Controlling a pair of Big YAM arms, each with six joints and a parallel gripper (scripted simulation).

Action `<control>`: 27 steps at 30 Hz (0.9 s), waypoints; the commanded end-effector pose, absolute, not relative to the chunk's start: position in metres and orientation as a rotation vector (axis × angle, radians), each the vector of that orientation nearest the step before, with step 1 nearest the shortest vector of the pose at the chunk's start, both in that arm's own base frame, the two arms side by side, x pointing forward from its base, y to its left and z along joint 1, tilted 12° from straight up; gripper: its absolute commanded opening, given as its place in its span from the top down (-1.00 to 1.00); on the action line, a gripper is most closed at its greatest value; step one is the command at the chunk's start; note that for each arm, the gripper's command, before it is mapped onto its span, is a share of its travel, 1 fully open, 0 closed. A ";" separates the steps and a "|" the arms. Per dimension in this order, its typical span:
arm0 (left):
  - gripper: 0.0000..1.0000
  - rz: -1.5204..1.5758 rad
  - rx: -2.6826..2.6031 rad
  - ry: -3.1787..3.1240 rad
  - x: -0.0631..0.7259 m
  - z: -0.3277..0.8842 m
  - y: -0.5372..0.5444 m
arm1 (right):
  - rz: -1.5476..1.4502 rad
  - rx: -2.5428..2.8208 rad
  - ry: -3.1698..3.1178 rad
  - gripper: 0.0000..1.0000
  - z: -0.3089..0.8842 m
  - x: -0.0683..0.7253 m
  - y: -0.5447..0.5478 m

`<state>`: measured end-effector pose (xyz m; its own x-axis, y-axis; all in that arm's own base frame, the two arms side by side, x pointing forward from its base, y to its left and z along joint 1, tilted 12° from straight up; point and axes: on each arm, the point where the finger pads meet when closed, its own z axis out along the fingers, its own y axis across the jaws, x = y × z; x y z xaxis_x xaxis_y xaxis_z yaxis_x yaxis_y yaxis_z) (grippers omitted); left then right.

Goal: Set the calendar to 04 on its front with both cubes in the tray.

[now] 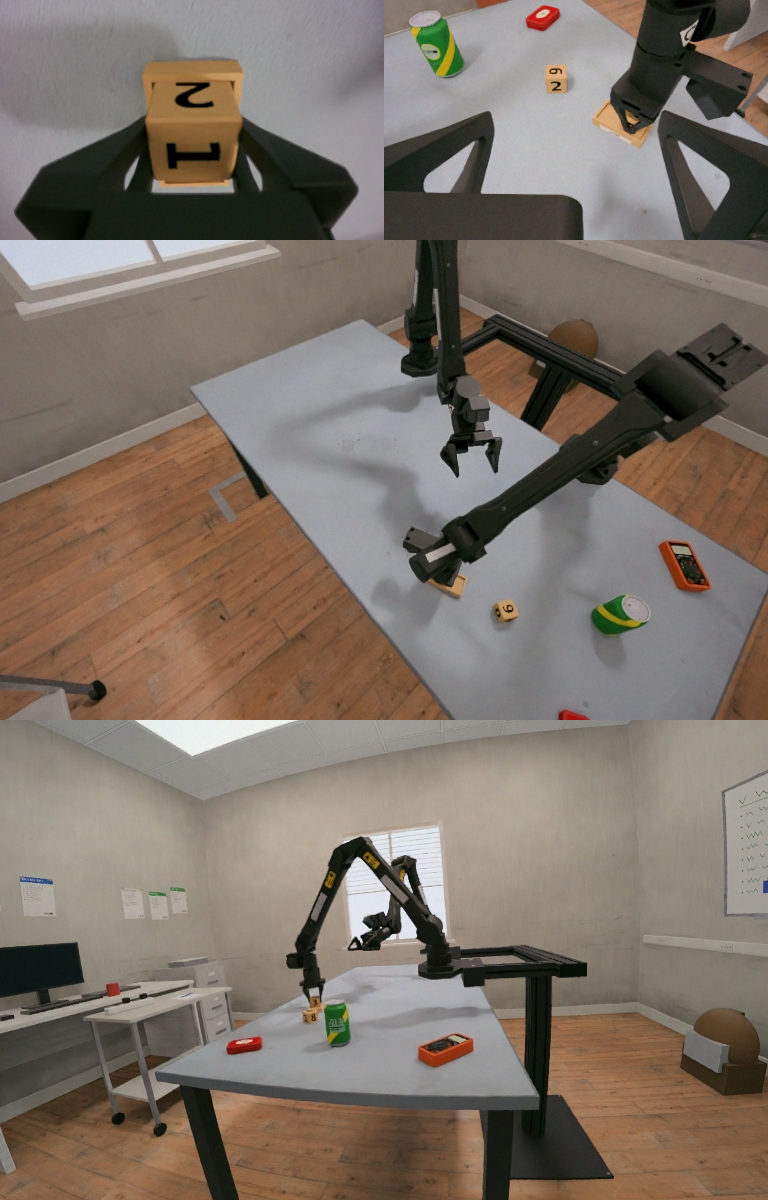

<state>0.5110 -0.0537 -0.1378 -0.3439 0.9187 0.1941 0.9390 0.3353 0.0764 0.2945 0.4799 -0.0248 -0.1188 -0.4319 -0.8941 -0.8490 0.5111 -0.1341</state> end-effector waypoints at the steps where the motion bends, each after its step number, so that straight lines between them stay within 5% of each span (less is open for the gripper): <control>1: 0.24 -0.307 -1.751 -2.512 0.523 -0.117 -0.058 | 0.518 -1.070 1.737 -1.00 -0.021 0.299 0.482; 3: 0.29 -0.301 -1.748 -2.505 0.517 -0.120 -0.059 | 0.518 -1.070 1.737 -1.00 -0.021 0.299 0.482; 6: 0.97 -0.300 -1.749 -2.504 0.515 -0.120 -0.060 | 0.518 -1.070 1.737 -1.00 -0.021 0.299 0.482; 7: 1.00 -0.307 -1.752 -2.512 0.520 -0.118 -0.060 | 0.518 -1.070 1.737 -1.00 -0.021 0.299 0.482; 9: 1.00 -0.307 -1.752 -2.512 0.520 -0.118 -0.060 | 0.518 -1.070 1.737 -1.00 -0.021 0.299 0.482; 12: 0.32 -0.305 -1.753 -2.508 0.520 -0.112 -0.065 | 0.518 -1.070 1.737 -1.00 -0.021 0.299 0.482; 27: 0.29 -0.295 -1.736 -2.507 0.521 -0.073 -0.068 | 0.506 -1.056 1.776 -1.00 -0.016 0.300 0.468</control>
